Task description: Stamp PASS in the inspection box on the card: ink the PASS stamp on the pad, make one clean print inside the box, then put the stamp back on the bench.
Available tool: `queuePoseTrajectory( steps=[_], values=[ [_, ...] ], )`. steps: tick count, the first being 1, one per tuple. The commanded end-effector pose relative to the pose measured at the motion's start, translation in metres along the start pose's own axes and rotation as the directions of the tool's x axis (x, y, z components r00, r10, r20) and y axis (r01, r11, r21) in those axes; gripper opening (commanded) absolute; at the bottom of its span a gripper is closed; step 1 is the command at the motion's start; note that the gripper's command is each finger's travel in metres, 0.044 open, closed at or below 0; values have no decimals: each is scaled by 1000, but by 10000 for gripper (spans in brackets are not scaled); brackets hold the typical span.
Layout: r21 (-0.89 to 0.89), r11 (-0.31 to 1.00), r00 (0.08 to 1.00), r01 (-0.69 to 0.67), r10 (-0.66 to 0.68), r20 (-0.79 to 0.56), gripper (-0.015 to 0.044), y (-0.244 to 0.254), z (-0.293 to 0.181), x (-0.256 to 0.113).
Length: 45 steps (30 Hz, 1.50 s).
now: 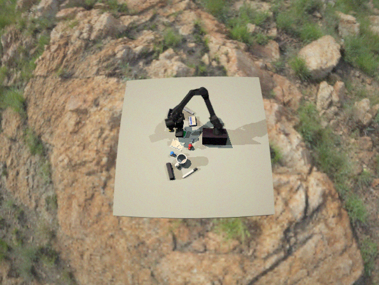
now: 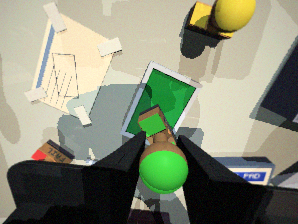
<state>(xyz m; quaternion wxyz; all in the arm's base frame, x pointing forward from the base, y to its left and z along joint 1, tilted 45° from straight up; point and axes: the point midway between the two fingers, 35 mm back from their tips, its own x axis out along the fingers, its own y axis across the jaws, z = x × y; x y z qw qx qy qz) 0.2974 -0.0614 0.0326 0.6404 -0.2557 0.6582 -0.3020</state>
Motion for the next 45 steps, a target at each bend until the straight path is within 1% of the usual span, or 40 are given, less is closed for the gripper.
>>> queuePoseTrajectory(
  steps=[1, 11, 22, 33, 45],
  values=[
    [12, 1000, 1000, -8, 7, 5, 0, -1, 1, -8],
    [28, 1000, 1000, -8, 7, 4, 0, 1, 2, -19],
    [285, 959, 1000, -12, 12, -1, 0, 50, 19, -23],
    [524, 852, 1000, -3, 8, -7, 0, 103, 27, -23],
    [537, 843, 1000, -3, 7, -6, 0, 107, 27, -19]
  ],
)
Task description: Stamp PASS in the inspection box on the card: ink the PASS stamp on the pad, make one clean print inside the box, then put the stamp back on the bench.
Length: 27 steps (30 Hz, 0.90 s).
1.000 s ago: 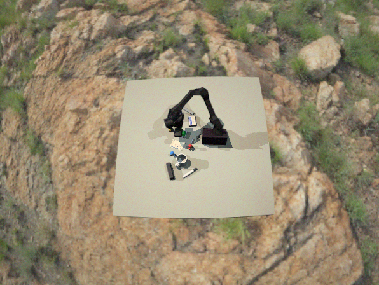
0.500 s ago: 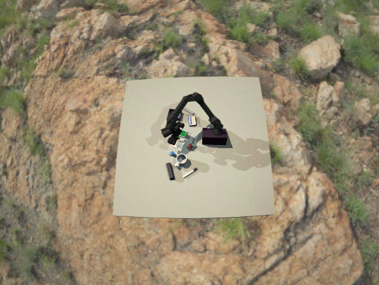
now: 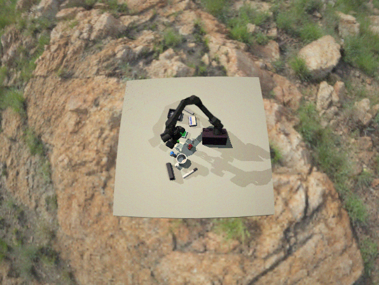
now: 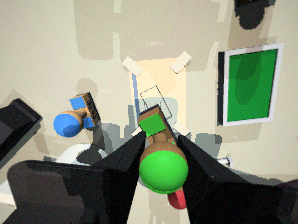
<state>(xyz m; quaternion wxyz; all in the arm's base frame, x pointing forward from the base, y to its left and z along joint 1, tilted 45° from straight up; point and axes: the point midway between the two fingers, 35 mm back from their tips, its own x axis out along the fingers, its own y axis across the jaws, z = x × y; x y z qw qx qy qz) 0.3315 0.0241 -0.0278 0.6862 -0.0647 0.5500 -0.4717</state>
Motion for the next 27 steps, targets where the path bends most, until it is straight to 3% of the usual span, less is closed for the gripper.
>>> queuePoseTrajectory(
  steps=[1, 27],
  values=[
    [3, 1000, 1000, 2, -2, -4, 0, 2, -2, 4],
    [3, 1000, 1000, 1, -1, 1, 0, 3, -2, 22]
  ],
)
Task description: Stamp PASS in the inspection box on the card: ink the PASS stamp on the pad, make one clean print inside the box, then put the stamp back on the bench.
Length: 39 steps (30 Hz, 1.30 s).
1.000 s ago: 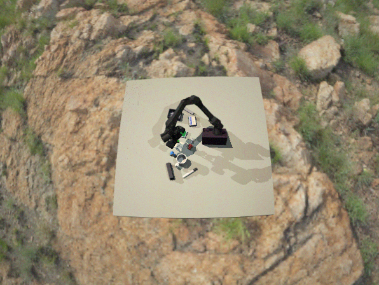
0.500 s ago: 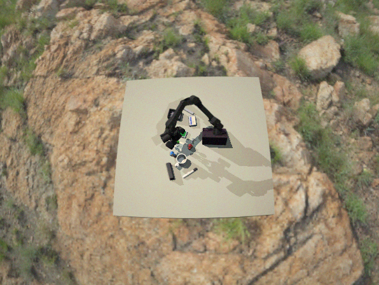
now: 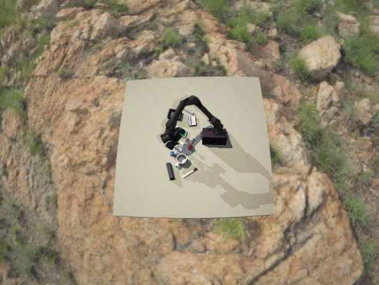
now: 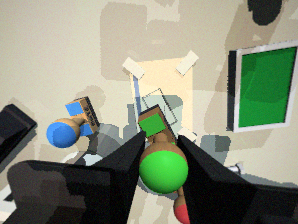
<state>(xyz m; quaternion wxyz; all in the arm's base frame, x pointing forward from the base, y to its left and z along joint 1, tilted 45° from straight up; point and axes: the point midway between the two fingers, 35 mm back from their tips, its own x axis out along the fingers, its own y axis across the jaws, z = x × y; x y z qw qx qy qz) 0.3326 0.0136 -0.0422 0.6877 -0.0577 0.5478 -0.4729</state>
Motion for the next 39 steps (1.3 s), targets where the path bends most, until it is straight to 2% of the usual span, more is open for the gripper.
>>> queuePoseTrajectory(
  steps=[1, 39],
  values=[
    [-10, 1000, 1000, 8, -8, 3, 0, -1, -1, 5],
    [-10, 1000, 1000, 8, -8, 11, 0, -1, -2, 30]
  ],
)
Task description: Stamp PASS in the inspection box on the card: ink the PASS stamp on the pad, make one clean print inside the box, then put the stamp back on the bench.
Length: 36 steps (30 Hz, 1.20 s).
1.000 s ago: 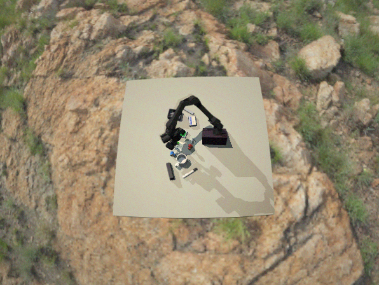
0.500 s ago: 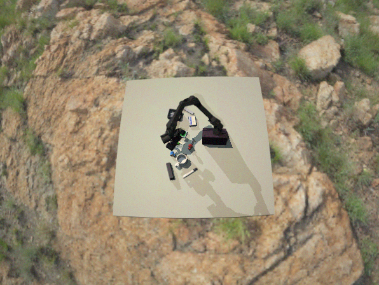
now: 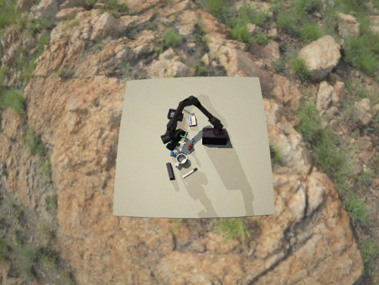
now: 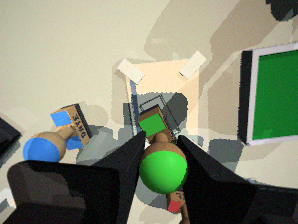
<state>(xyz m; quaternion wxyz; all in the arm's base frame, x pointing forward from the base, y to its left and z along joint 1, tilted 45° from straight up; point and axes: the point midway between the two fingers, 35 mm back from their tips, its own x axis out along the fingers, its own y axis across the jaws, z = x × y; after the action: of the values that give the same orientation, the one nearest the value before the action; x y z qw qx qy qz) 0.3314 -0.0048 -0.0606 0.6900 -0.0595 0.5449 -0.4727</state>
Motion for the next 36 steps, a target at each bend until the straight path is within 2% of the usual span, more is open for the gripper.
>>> queuePoseTrajectory(
  steps=[1, 36],
  values=[
    [-11, 1000, 1000, 8, -8, 3, 0, -1, -2, 5],
    [-10, 1000, 1000, 11, -11, 8, 0, -3, -3, 22]
  ],
)
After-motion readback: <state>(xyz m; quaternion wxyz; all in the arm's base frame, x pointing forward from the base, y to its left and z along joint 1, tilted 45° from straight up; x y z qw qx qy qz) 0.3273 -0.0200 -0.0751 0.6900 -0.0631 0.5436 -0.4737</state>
